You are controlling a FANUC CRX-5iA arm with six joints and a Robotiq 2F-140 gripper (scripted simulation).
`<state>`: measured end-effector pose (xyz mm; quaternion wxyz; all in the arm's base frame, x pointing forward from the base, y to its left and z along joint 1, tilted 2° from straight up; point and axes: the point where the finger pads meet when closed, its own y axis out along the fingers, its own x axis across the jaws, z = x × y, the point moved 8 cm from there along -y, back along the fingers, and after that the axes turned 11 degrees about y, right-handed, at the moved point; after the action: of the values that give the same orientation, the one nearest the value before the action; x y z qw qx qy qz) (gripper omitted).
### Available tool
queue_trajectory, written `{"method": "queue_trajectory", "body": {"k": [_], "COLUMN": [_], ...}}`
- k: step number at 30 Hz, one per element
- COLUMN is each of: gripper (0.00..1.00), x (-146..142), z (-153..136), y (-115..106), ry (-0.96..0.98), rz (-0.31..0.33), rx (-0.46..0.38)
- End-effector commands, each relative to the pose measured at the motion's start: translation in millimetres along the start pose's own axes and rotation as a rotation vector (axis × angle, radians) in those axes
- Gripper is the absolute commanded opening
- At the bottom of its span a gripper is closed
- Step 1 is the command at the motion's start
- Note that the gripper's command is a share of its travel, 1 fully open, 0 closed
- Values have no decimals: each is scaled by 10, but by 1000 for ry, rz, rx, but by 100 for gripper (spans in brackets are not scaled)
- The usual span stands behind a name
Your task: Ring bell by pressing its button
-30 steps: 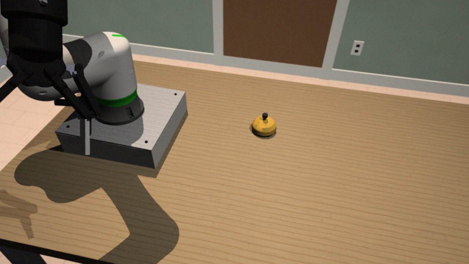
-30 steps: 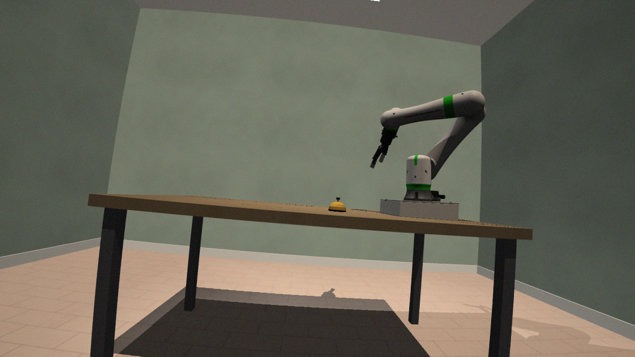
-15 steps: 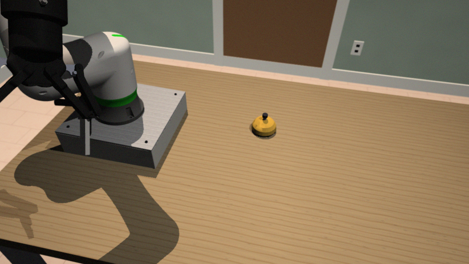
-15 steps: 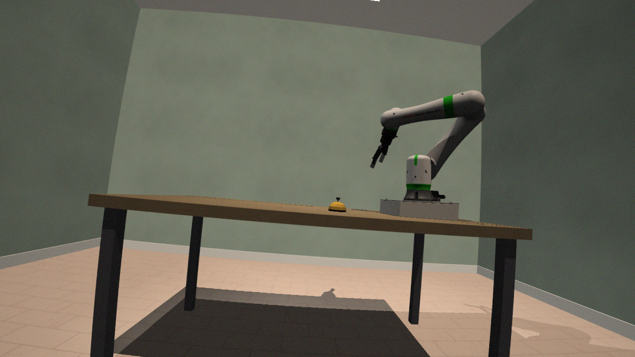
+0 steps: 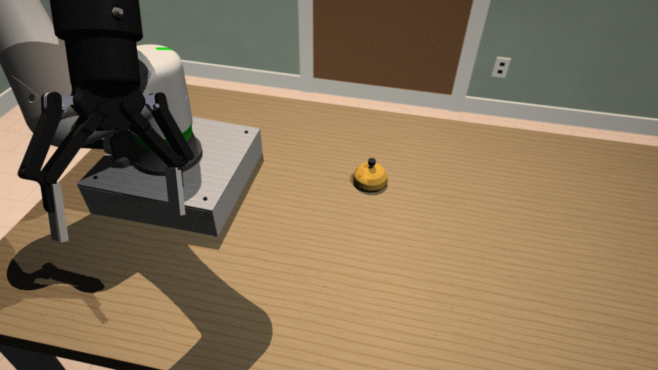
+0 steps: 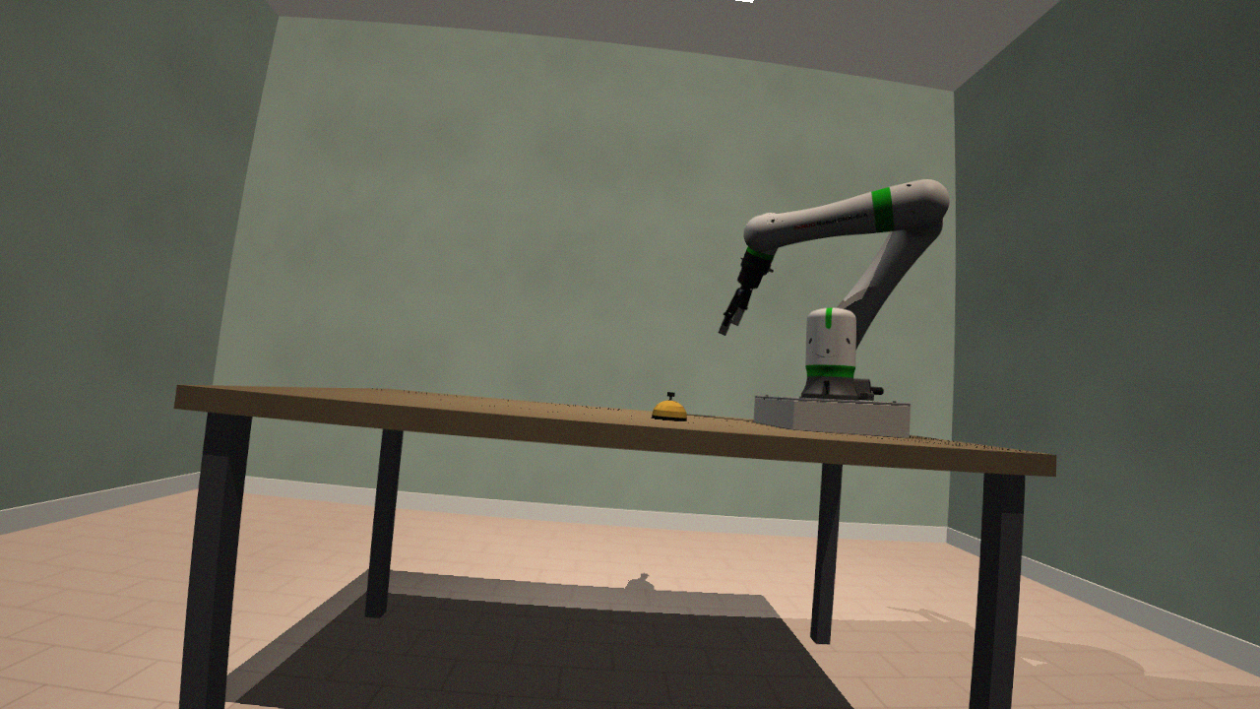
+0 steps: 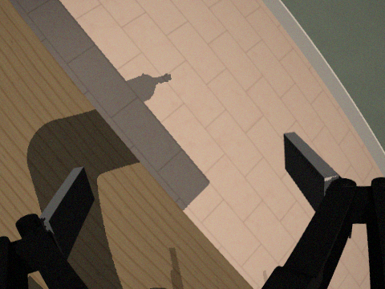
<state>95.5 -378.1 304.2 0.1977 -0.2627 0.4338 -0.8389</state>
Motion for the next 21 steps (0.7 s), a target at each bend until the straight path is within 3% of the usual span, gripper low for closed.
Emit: {"method": "queue_trajectory", "body": {"k": [1,4,5,19,21], "gripper": [100,100,100,100,100], "x": [-350,-438,-696,-1961,-1961], "z": [177,212,303,524,524], "y": [60,71,96,97,97], "ry": [-58,-73,-117,-324,-324], "rz": [55,68,104,256,256], "rx": [-15,-19,-30,-89,-89]}}
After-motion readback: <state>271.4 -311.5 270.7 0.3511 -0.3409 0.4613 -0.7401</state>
